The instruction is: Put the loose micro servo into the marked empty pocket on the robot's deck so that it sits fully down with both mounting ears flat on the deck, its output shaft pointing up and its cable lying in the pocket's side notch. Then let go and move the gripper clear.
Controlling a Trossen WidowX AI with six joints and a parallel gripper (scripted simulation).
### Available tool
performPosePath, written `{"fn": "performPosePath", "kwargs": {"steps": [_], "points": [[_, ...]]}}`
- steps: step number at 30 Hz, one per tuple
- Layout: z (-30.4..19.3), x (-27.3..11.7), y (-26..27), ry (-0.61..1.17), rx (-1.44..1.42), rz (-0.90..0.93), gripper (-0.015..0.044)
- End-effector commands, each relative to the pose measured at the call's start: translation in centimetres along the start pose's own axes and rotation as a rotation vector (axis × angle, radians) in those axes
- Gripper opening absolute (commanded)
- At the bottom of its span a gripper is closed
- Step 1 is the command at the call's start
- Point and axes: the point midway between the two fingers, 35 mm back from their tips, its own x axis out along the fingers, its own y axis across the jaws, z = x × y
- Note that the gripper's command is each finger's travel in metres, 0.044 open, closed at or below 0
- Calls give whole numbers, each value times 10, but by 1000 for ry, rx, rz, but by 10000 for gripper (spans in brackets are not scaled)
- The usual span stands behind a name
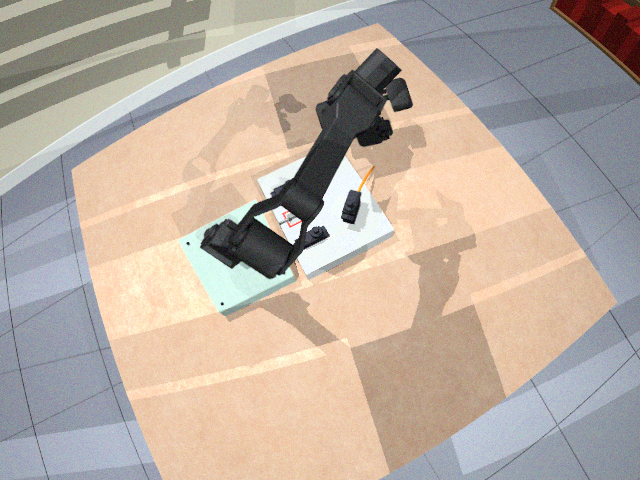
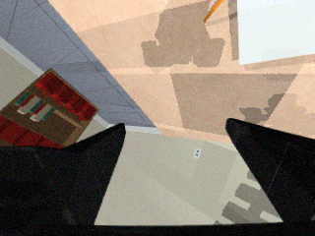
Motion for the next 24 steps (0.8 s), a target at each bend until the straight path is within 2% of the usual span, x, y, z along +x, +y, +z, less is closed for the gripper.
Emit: {"fn": "performPosePath", "kwargs": {"steps": [1, 13, 24], "points": [[27, 16, -20, -115, 93, -75, 440], [96, 38, -62, -417, 321, -201, 440], [146, 41, -91, -665, 468, -253, 440]]}}
